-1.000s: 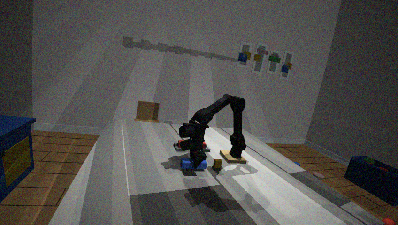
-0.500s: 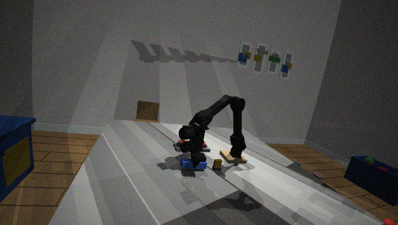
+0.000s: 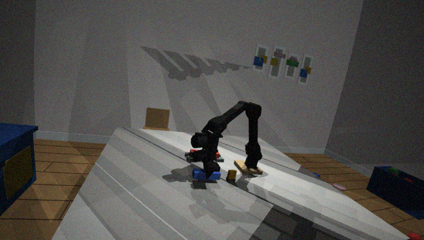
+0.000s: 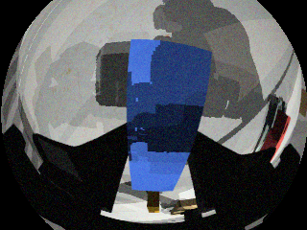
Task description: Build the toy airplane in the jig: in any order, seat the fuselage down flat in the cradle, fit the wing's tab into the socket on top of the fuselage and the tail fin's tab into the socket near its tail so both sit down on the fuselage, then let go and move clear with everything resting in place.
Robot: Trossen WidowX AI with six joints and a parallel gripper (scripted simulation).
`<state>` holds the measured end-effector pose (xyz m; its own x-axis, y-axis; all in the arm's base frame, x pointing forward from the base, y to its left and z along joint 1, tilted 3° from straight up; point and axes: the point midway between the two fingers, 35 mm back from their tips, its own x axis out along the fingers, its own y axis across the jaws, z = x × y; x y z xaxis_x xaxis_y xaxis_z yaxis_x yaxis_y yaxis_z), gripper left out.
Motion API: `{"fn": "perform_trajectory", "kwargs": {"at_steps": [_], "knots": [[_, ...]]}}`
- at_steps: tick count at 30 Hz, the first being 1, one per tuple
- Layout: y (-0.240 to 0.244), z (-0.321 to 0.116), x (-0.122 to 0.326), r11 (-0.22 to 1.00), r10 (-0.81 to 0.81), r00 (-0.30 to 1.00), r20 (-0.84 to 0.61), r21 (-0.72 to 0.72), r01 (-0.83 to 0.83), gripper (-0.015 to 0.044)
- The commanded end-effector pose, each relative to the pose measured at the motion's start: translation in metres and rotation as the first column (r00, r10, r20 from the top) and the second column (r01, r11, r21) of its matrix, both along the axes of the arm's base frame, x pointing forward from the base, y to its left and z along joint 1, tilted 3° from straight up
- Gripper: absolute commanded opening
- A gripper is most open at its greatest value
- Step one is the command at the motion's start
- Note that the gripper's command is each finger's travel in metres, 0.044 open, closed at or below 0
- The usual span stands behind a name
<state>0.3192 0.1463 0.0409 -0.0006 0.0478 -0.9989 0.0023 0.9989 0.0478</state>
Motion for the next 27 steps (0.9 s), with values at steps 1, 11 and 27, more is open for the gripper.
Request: {"fn": "perform_trajectory", "kwargs": {"at_steps": [1, 11, 27], "knots": [[0.009, 0.015, 0.005, 0.999, 0.017, 0.999, 0.035, 0.041, -0.019, 0.0000], [0.007, 0.043, 0.008, 1.000, 0.011, 1.000, 0.023, 0.025, -0.012, 0.0000], [-0.001, 0.092, 0.006, 1.000, 0.001, 1.000, 0.001, -0.002, -0.001, 0.0000]]}}
